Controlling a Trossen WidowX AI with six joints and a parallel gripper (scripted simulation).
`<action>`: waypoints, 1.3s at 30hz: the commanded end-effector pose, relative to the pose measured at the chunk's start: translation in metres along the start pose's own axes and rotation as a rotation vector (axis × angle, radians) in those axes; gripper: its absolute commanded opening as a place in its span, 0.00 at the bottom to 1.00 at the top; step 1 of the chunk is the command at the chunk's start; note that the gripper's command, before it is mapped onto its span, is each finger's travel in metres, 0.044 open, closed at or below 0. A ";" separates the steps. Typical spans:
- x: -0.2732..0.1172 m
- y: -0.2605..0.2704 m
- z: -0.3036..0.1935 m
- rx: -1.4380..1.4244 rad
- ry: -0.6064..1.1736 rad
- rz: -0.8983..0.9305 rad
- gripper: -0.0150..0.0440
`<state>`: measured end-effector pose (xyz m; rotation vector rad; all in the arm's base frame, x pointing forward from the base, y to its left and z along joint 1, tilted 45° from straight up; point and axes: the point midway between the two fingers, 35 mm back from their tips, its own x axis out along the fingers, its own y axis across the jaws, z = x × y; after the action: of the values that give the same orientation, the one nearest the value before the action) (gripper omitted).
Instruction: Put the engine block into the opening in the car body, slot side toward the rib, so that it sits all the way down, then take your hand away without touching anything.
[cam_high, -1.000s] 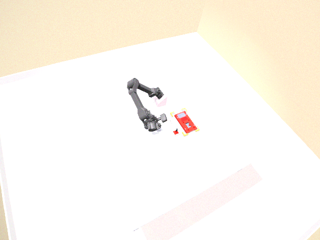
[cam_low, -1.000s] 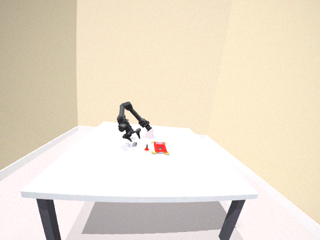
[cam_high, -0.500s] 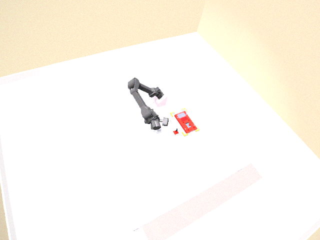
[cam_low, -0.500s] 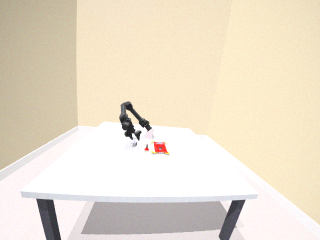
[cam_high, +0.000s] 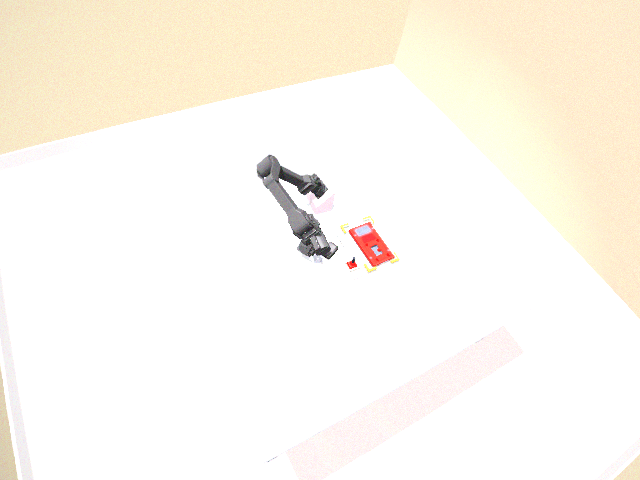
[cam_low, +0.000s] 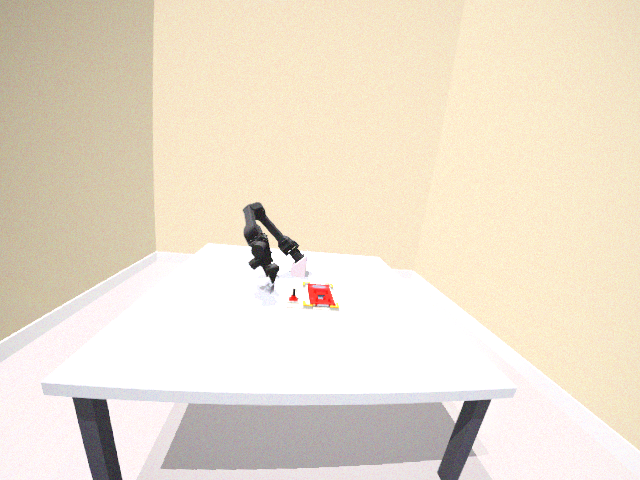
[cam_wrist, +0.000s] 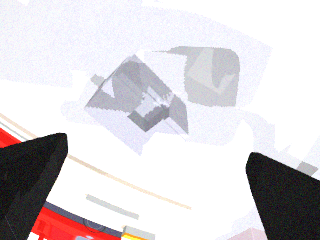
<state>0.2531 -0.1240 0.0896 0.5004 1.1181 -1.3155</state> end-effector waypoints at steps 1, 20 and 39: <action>-0.002 0.001 0.000 0.106 -0.041 -0.009 1.00; -0.017 0.008 0.001 0.694 -0.245 0.043 1.00; 0.005 0.015 -0.004 0.699 -0.247 0.045 1.00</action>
<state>0.2655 -0.1169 0.0818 0.8456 0.4182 -1.6690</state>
